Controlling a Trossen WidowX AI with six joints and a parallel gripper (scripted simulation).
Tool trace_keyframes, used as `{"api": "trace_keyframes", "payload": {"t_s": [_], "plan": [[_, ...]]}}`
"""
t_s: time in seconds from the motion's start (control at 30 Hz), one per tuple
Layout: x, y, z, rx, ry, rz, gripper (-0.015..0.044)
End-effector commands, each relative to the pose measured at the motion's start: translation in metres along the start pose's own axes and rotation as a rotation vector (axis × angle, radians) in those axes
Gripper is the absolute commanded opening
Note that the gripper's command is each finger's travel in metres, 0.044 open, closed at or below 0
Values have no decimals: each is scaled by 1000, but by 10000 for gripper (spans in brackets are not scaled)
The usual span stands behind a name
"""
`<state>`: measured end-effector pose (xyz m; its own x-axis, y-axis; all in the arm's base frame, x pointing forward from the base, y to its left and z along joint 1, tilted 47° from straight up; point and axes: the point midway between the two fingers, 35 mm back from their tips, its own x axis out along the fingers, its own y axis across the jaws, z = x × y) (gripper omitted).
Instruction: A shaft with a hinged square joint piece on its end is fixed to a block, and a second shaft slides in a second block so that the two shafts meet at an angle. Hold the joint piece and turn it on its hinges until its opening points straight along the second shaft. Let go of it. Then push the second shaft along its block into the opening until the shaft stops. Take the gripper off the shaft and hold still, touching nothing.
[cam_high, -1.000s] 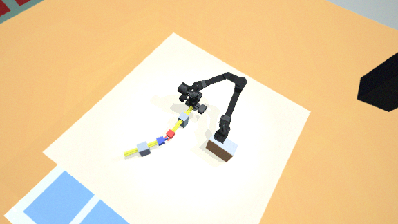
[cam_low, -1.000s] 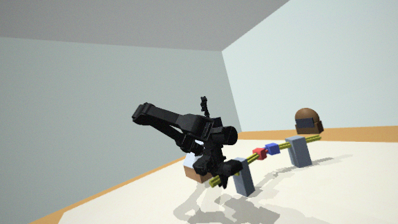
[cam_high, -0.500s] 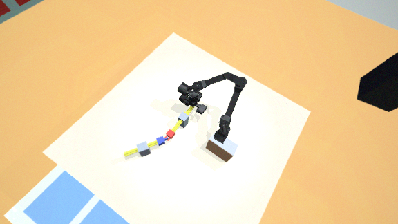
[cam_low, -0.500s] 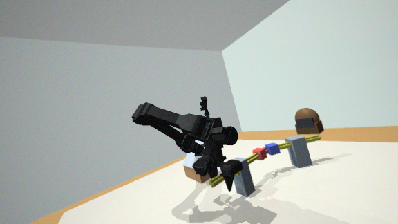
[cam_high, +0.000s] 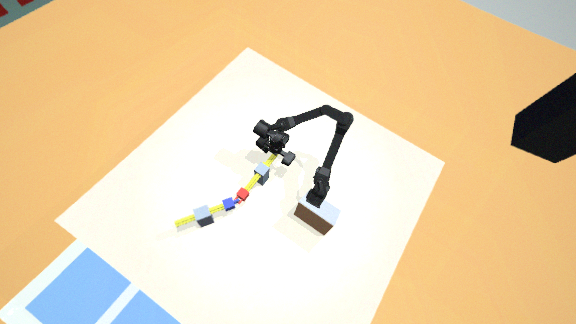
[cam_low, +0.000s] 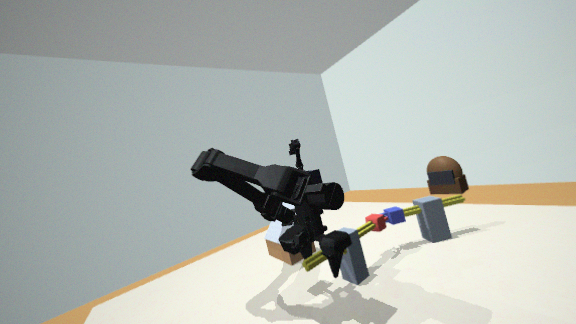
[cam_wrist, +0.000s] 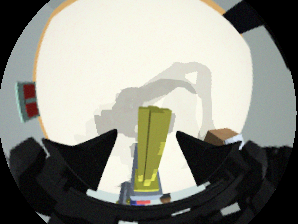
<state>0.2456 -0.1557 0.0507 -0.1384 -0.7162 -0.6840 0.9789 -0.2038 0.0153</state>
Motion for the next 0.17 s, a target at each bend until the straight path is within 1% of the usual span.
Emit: {"api": "trace_keyframes", "payload": {"t_s": [0.0,0.07,0.13], "plan": [[-9,0,0,-1,3,0,440],[-26,0,0,-2,5,-1,440],[-29,0,0,-2,5,-1,440]]}}
